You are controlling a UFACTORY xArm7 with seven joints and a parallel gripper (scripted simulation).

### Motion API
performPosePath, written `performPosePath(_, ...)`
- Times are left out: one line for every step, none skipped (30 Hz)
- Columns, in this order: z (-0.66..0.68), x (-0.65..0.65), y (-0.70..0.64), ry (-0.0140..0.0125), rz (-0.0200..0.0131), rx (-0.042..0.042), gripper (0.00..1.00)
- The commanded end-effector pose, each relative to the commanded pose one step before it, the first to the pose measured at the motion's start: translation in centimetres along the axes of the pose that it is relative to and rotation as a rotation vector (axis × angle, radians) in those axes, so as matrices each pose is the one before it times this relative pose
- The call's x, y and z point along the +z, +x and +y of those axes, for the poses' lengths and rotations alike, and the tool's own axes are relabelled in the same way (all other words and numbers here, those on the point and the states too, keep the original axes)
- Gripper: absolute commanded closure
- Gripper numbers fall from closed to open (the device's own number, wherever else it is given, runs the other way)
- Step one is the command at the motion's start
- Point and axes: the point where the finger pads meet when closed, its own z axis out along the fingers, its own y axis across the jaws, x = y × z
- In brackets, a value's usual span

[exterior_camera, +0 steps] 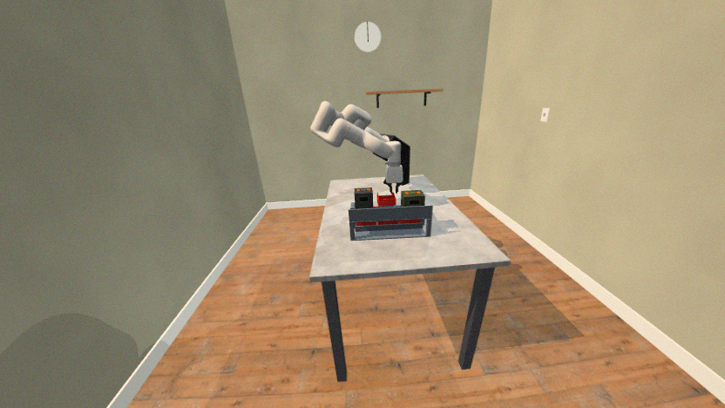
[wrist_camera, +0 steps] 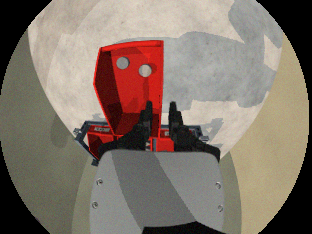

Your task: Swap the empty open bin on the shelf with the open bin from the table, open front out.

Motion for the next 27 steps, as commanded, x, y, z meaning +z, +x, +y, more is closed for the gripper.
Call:
performPosePath(0.084, -0.697, -0.066, -0.00225, -0.00203, -0.00064, 0.74)
performPosePath(0.000, 0.000, 0.000, 0.00000, 0.00000, 0.00000, 0.74)
performPosePath(0.000, 0.000, 0.000, 0.00000, 0.00000, 0.00000, 0.74)
performPosePath(0.000, -0.186, -0.001, 0.00000, 0.00000, 0.00001, 0.74)
performPosePath(0.000, -0.187, 0.000, 0.00000, 0.00000, 0.00000, 0.74)
performPosePath(0.000, -0.187, 0.001, 0.00000, 0.00000, 0.00000, 0.74)
performPosePath(0.000, -0.185, -0.001, 0.00000, 0.00000, 0.00001, 0.74)
performPosePath(0.000, -0.185, 0.000, 0.00000, 0.00000, 0.00000, 0.74)
performPosePath(0.000, -0.184, 0.000, 0.00000, 0.00000, 0.00000, 0.74)
performPosePath(0.000, -0.182, 0.000, 0.00000, 0.00000, 0.00000, 0.74)
performPosePath(0.000, -0.181, 0.001, 0.00000, 0.00000, 0.00000, 0.74)
performPosePath(0.000, -0.179, -0.001, 0.00000, 0.00000, 0.00000, 0.74)
performPosePath(0.000, -0.177, 0.000, 0.00000, 0.00000, 0.00000, 0.74)
performPosePath(0.000, -0.175, 0.001, 0.00000, 0.00000, -0.00001, 0.74)
performPosePath(0.000, -0.171, -0.001, 0.00000, 0.00000, 0.00000, 0.74)
performPosePath(0.000, -0.169, 0.000, 0.00000, 0.00000, 0.00000, 0.74)
performPosePath(0.000, -0.166, 0.001, 0.00000, 0.00000, -0.00001, 0.74)
performPosePath(0.000, -0.162, -0.001, 0.00000, 0.00000, 0.00000, 0.74)
performPosePath(0.000, 0.000, 0.000, 0.00000, 0.00000, 0.00000, 0.74)
performPosePath(0.000, 0.000, 0.000, 0.00000, 0.00000, 0.00000, 0.74)
performPosePath(0.000, -0.159, 0.000, 0.00000, 0.00000, 0.00000, 0.74)
performPosePath(0.000, -0.156, 0.001, 0.00000, 0.00000, 0.00000, 0.74)
performPosePath(0.000, -0.152, -0.001, 0.00000, 0.00000, 0.00000, 0.74)
performPosePath(0.000, -0.148, 0.000, 0.00000, 0.00000, 0.00000, 0.74)
performPosePath(0.000, -0.144, 0.001, 0.00000, 0.00000, 0.00000, 0.74)
performPosePath(0.000, -0.139, 0.000, 0.00000, 0.00000, 0.00000, 0.74)
performPosePath(0.000, -0.135, -0.001, 0.00000, 0.00000, 0.00000, 0.74)
